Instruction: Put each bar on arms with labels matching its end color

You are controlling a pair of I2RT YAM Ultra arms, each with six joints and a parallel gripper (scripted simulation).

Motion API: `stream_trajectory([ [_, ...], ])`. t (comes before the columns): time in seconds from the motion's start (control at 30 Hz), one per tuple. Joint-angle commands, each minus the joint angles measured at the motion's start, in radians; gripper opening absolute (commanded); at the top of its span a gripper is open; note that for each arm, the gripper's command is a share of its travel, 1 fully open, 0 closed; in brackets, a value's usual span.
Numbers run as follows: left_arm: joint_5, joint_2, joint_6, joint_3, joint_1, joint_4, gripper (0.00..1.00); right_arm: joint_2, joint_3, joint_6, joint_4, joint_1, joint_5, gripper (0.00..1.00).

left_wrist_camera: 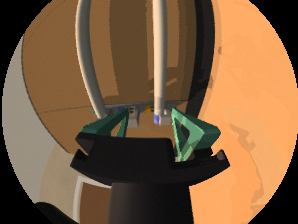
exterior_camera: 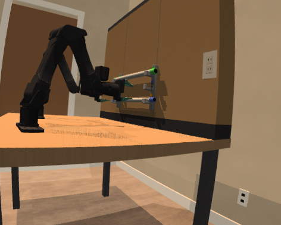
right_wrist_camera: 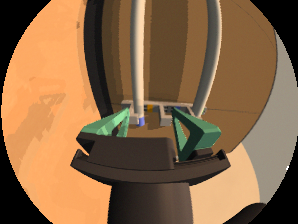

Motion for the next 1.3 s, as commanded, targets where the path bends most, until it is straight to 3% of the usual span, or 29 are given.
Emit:
stream_trajectory([
  [0.0, -0.005, 0.009, -0.009, -0.013, -0.013, 0.085, 0.71, 0.006, -0.013, 0.008, 0.063, -0.007, -0.005, 0.70],
  [0.5, -0.010, 0.182, -0.010, -0.054, -0.017, 0.299, 0.70, 0.130, -0.049, 0.008, 0.223, -0.011, -0.010, 0.69],
  [1.27, 0.016, 0.254, -0.006, 0.045, 0.009, 0.279, 0.70, 0.192, 0.055, 0.006, 0.186, -0.040, -0.039, 0.69],
])
